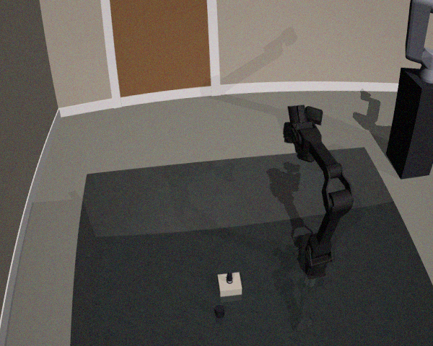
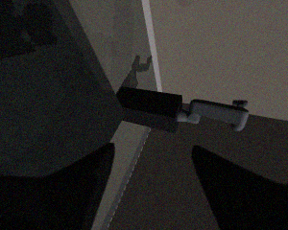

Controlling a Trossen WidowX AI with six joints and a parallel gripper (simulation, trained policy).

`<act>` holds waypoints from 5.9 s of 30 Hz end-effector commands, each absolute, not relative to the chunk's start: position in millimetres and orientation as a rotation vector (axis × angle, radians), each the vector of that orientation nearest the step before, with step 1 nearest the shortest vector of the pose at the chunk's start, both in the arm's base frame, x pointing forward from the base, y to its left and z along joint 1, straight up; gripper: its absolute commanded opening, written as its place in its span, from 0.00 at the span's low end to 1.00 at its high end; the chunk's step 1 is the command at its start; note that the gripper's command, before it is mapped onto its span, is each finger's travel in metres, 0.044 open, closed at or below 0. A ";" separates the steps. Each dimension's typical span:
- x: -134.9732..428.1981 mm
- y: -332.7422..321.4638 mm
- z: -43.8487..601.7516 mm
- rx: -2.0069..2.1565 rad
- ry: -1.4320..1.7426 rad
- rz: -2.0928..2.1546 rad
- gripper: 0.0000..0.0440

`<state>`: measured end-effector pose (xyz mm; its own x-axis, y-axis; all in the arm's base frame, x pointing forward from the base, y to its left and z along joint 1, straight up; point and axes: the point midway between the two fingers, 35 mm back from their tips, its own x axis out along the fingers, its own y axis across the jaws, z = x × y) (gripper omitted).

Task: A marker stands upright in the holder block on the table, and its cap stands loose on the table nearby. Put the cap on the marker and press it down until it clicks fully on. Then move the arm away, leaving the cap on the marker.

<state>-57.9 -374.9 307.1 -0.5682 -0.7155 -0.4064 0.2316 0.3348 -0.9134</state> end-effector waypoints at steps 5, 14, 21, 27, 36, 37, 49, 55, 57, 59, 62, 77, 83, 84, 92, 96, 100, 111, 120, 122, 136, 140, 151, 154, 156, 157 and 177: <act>-35.4 -381.7 298.4 -0.434 1.680 -1.338 0.69; -7.1 -388.1 287.4 -0.429 1.623 -1.298 0.69; 15.7 -391.5 279.1 -0.422 1.579 -1.266 0.69; 35.8 -393.3 272.1 -0.413 1.542 -1.238 0.69; 66.9 -394.0 262.0 -0.398 1.487 -1.195 0.69; 70.4 -393.9 260.9 -0.396 1.482 -1.191 0.69; 113.5 -390.2 247.9 -0.367 1.412 -1.130 0.70; 135.6 -386.4 241.5 -0.350 1.380 -1.099 0.70; 143.1 -384.8 239.4 -0.344 1.369 -1.088 0.70; 150.6 -383.0 237.3 -0.338 1.359 -1.076 0.70; 161.8 -380.1 234.1 -0.328 1.344 -1.060 0.70; 218.0 -359.5 218.5 -0.272 1.276 -0.971 0.70; 240.2 -348.3 212.4 -0.246 1.253 -0.933 0.71; 243.9 -346.3 211.4 -0.241 1.250 -0.927 0.71; 272.6 -328.4 203.2 -0.205 1.226 -0.874 0.71; 286.7 -318.2 198.9 -0.187 1.216 -0.846 0.71; 300.4 -307.0 194.4 -0.170 1.209 -0.817 0.71; 334.3 -271.6 182.1 -0.117 1.199 -0.734 0.71; 357.8 -239.4 173.4 -0.072 1.200 -0.669 0.71; 362.4 -231.9 171.6 -0.062 1.202 -0.654 0.71; 389.2 -176.9 160.3 0.004 1.223 -0.559 0.72; 394.9 -160.5 157.5 0.023 1.233 -0.533 0.72; 406.3 -114.6 150.8 0.070 1.266 -0.464 0.73; 408.4 -101.9 149.2 0.082 1.276 -0.445 0.73; 409.5 -93.4 148.2 0.090 1.284 -0.433 0.73; 410.0 -89.1 147.7 0.094 1.287 -0.427 0.73; 408.9 -4.6 139.0 0.159 1.378 -0.302 0.75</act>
